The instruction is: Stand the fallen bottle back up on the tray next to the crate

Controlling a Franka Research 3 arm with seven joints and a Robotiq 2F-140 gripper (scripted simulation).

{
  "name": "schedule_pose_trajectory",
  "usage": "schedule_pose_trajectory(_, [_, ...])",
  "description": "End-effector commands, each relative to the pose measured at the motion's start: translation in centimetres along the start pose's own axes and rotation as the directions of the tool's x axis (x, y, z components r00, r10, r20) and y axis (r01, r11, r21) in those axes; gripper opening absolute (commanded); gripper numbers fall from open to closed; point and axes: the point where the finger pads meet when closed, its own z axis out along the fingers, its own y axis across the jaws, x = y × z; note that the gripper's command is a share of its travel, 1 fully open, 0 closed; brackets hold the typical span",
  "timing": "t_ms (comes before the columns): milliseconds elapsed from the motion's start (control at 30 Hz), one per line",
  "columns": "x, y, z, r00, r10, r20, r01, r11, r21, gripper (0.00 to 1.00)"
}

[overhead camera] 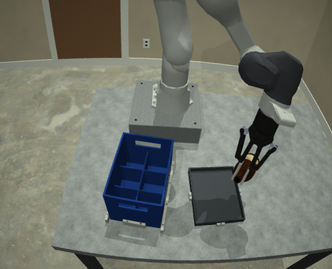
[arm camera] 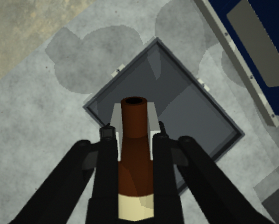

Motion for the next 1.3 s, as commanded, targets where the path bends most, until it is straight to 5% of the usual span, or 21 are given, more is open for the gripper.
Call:
schedule_pose_trajectory(0, [-0.02, -0.15, -0.05, 1.0, 0.004, -0.001, -0.004, 1.0, 0.005, 0.0])
schedule_pose_trajectory(700, [-0.02, -0.15, -0.06, 1.0, 0.004, -0.006, -0.004, 1.0, 0.005, 0.0])
schedule_pose_trajectory(1267, [-0.15, -0.13, -0.09, 0.996, 0.005, -0.085, -0.005, 1.0, 0.002, 0.0])
